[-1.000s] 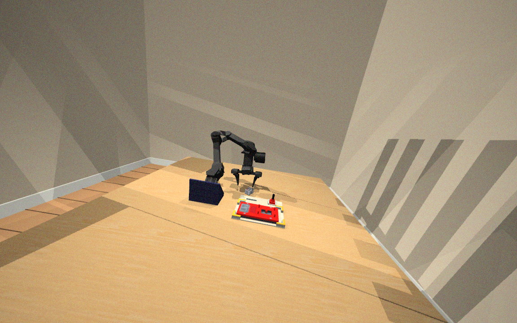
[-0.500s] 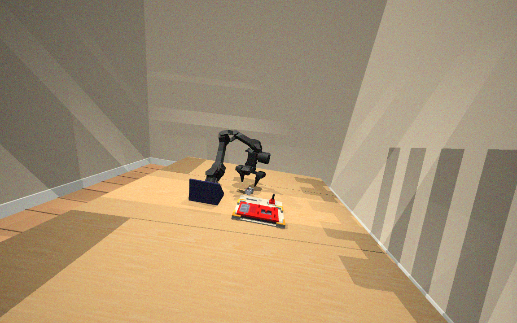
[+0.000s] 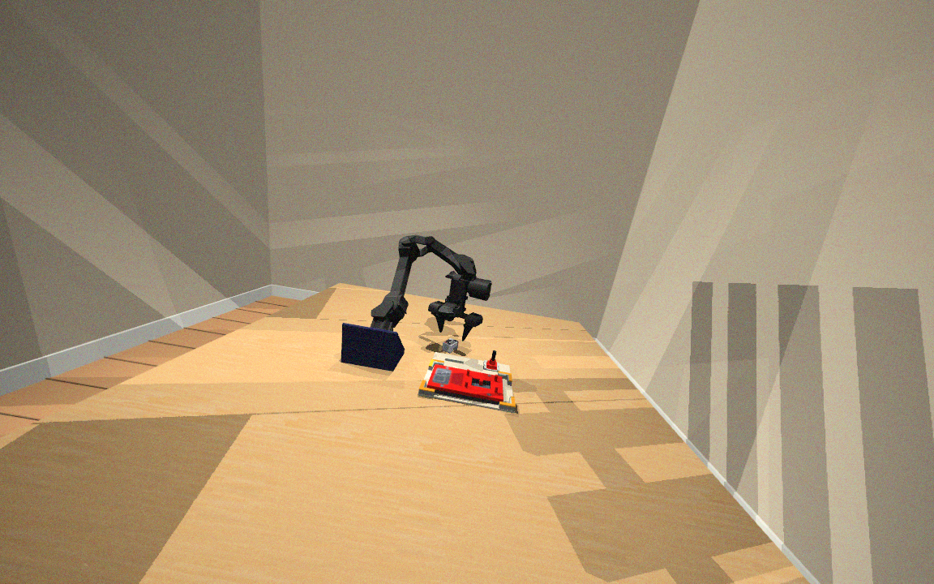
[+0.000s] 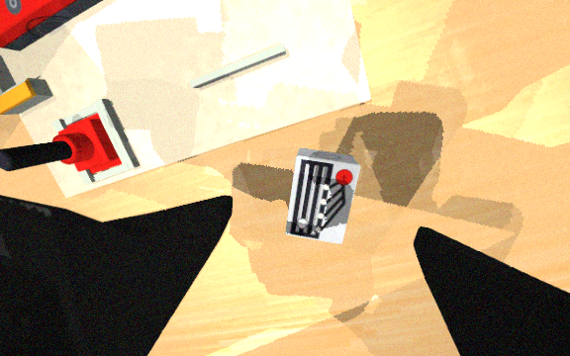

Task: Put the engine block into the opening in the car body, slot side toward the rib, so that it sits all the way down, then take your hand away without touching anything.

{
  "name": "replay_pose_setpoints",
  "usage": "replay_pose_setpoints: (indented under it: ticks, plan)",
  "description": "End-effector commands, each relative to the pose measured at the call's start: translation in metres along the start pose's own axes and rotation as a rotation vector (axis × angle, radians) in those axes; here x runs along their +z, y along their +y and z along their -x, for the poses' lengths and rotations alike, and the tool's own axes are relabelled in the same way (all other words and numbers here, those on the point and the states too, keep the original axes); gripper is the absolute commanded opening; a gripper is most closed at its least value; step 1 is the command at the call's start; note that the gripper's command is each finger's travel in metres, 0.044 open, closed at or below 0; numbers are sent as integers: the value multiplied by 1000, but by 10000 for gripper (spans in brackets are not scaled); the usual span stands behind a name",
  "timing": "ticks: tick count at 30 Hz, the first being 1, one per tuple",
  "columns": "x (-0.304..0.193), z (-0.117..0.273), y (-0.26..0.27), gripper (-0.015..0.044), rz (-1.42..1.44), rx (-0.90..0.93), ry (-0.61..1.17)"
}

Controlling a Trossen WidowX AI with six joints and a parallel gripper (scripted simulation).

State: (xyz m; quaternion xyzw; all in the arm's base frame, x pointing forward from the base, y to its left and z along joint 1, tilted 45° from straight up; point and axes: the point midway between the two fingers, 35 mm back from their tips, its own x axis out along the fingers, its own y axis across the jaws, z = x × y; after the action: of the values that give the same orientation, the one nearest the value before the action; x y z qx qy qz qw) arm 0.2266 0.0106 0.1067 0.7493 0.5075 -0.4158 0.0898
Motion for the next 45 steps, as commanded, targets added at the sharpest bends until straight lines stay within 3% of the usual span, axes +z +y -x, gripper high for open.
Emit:
replay_pose_setpoints:
  ticks: [1, 19, 31, 37, 40, 45]
  plan:
    - [0, -6, 0, 440, -4, -3, 4]
    - [0, -32, 0, 440, -3, -3, 5]
    - [0, -32, 0, 125, -3, -3, 5]
    - [0, -32, 0, 85, -3, -3, 5]
    - [0, -30, 1, 6, -3, 5, 6]
    - [2, -19, 9, 0, -1, 56, 13]
